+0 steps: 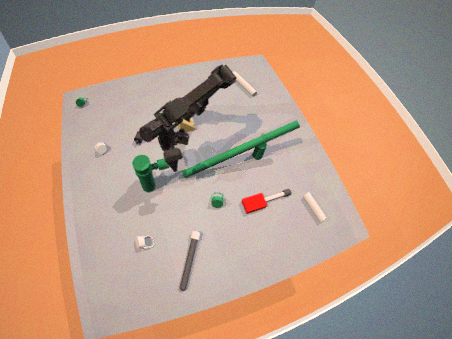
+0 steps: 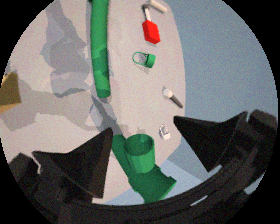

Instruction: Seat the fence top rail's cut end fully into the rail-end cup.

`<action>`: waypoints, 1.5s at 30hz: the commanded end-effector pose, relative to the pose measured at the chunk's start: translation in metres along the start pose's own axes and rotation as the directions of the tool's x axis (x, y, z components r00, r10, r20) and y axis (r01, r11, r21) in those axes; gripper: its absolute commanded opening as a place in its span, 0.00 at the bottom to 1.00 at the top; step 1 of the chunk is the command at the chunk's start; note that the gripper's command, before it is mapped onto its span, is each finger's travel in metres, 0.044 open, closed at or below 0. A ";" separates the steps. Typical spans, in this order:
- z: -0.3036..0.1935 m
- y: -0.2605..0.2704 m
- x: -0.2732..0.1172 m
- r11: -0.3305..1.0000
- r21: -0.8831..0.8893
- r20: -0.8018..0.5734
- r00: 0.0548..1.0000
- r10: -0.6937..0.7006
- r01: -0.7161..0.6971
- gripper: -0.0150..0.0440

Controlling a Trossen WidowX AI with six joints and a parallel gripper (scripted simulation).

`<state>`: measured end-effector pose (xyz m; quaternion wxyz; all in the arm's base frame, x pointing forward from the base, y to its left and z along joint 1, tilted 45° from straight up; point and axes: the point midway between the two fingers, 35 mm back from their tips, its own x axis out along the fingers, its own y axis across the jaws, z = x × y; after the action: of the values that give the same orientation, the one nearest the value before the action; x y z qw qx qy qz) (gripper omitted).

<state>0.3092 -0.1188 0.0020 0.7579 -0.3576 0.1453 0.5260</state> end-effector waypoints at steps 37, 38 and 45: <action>0.131 -0.038 -0.099 0.014 1.000 0.005 1.000 0.001 -0.005 1.00; 0.131 -0.038 -0.099 0.014 1.000 0.005 1.000 0.001 -0.005 1.00; 0.140 -0.035 -0.079 -0.263 0.965 0.017 0.996 0.091 0.007 1.00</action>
<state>0.2844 -0.0958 0.1650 0.7624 0.3234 0.5013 0.2506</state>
